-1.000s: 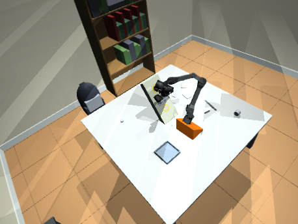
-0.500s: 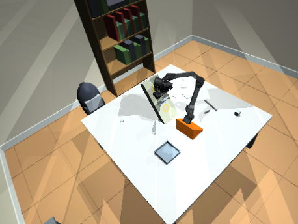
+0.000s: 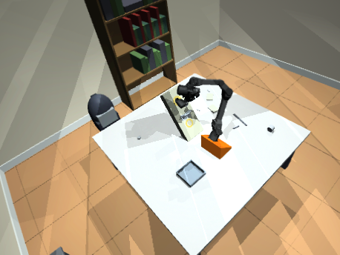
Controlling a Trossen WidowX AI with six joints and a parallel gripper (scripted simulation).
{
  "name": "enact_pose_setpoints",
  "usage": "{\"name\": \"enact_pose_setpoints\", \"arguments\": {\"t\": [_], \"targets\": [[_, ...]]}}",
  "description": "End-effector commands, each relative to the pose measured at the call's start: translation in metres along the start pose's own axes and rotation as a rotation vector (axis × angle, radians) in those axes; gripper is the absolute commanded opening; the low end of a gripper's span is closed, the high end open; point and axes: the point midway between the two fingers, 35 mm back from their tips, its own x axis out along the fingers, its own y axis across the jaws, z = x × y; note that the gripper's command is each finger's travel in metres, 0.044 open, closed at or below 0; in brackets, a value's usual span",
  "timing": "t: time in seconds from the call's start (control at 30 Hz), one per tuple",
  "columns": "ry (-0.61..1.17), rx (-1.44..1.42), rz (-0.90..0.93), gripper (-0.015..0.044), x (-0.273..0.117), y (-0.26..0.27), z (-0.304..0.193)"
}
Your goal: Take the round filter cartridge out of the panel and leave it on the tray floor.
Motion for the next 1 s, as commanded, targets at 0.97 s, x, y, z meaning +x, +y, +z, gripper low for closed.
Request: {"name": "enact_pose_setpoints", "arguments": {"t": [0.97], "targets": [[0.054, -0.479, 0.281, 0.0000, -0.009, 0.163, -0.068]]}}
